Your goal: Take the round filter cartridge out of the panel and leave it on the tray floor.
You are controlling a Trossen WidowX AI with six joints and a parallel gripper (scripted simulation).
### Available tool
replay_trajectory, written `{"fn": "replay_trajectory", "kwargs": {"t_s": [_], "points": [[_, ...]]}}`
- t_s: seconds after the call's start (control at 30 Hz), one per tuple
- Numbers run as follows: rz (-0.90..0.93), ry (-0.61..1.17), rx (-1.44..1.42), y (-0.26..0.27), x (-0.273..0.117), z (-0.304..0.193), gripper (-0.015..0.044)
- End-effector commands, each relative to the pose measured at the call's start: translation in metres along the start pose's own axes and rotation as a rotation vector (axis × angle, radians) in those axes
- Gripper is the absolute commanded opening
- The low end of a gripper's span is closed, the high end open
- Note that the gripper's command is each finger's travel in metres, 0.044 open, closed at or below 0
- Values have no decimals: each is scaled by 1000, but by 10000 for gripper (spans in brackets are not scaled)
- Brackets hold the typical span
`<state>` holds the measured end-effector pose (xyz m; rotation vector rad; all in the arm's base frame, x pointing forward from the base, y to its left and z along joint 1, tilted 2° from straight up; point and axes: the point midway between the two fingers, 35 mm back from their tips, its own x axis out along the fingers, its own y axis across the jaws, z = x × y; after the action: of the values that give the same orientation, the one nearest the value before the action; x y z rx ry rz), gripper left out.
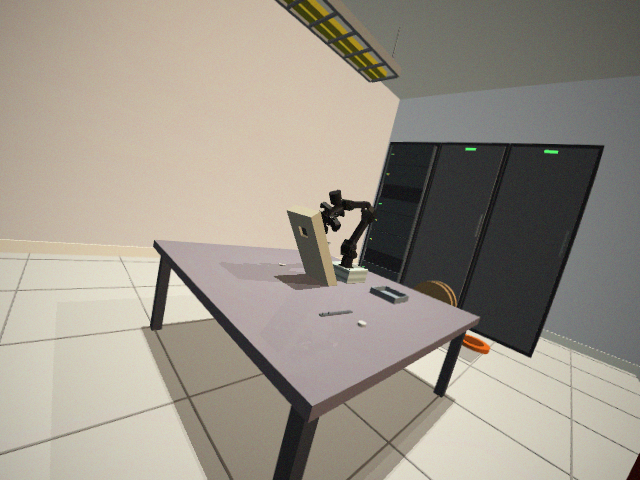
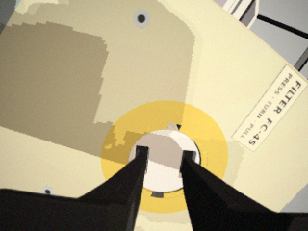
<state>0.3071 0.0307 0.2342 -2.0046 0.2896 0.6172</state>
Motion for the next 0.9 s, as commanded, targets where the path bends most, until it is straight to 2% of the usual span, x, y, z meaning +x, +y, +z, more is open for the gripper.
{"fn": "replay_trajectory", "kwargs": {"t_s": [0.0,0.87], "points": [[1,-4,-5,1,1,1,115],[0,-2,-3,1,4,1,115]]}}
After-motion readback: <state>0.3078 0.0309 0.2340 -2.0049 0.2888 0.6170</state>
